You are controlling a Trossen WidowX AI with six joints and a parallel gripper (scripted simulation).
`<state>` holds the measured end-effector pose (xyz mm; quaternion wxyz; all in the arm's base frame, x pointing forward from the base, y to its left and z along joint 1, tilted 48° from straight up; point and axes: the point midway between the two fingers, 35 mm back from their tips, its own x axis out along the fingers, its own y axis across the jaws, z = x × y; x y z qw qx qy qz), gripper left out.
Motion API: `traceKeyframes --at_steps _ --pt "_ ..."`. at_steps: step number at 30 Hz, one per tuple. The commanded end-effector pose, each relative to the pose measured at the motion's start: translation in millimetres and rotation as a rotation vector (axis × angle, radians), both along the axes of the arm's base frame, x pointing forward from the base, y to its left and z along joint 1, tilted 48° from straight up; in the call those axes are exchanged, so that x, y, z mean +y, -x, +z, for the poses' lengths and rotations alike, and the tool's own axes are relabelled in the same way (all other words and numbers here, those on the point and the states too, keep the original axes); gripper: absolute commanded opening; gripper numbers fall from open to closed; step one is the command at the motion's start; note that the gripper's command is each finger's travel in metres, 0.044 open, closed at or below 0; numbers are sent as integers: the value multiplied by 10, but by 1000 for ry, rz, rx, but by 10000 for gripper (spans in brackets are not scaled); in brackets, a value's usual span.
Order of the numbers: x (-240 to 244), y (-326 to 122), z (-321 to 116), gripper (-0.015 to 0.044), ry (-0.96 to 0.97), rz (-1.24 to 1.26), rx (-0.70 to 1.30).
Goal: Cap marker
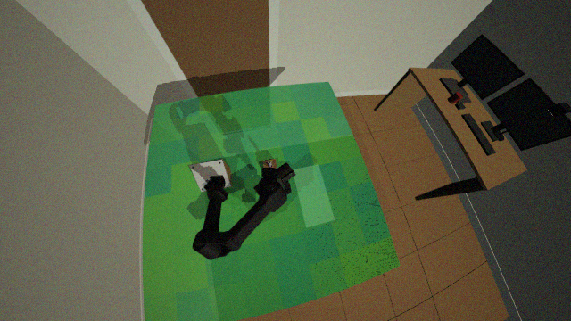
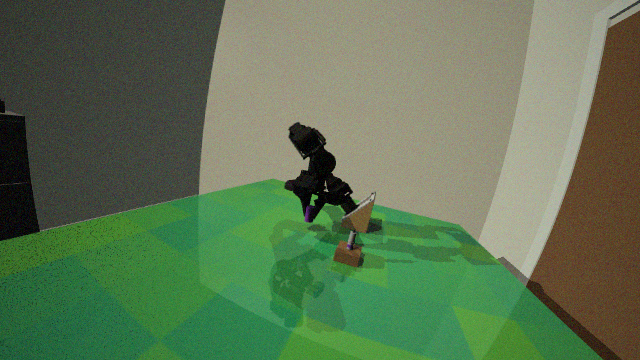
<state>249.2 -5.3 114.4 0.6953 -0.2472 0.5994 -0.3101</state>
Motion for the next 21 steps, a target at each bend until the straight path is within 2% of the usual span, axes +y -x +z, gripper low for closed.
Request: traceKeyframes --at_steps 1,21 --pt "100 -41 -42 0 -7 -2 1" --pt "676 -191 -327 0 -18 0 2"
